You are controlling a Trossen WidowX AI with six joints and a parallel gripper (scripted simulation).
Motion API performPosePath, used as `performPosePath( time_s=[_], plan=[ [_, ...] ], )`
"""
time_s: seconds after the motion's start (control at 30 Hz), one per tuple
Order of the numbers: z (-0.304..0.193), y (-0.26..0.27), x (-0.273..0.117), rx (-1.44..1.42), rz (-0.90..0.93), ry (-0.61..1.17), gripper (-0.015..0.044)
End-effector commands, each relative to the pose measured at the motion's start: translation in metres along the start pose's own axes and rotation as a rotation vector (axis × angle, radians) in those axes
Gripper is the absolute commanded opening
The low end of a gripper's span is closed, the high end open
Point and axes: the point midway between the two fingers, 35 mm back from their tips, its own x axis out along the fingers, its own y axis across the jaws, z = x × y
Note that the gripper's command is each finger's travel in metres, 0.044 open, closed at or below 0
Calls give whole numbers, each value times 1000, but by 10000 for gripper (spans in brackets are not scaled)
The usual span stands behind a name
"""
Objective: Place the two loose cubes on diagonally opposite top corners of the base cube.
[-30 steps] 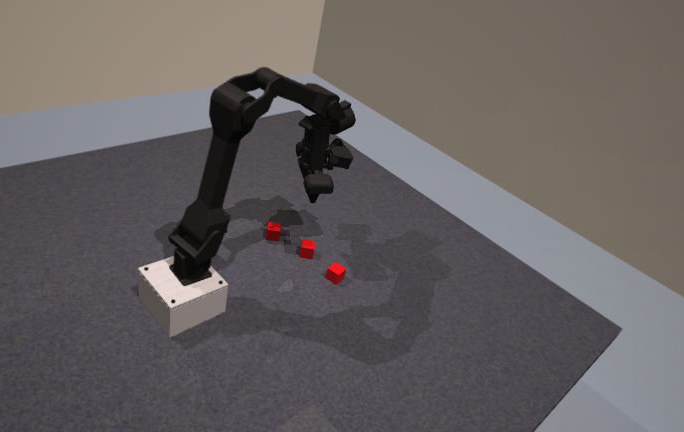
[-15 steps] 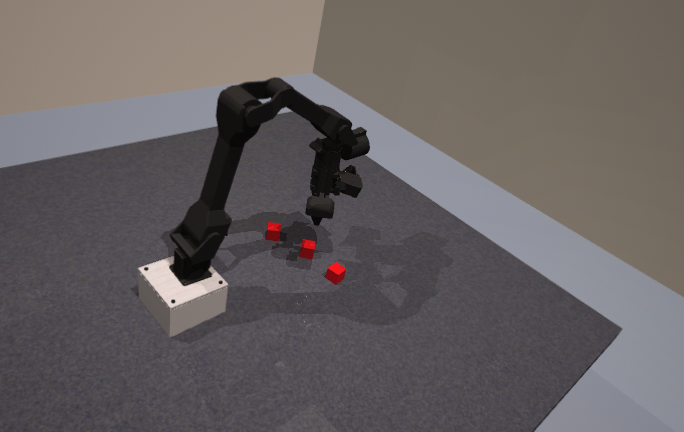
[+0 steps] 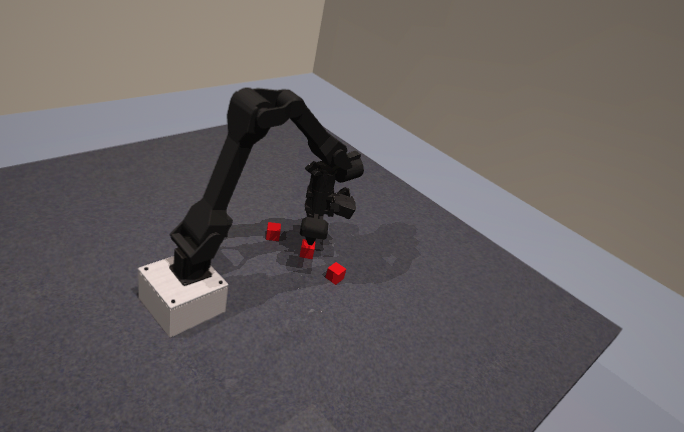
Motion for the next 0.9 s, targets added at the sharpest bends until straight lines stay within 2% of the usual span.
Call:
performPosePath(
  time_s=[0.0, 0.7, 0.87],
  plan=[
    [-3, -2, 6, 6, -5, 10, 265],
    [-3, -2, 38, 6, -5, 10, 265],
    [-3, -2, 38, 6, -5, 10, 134]
  ],
)
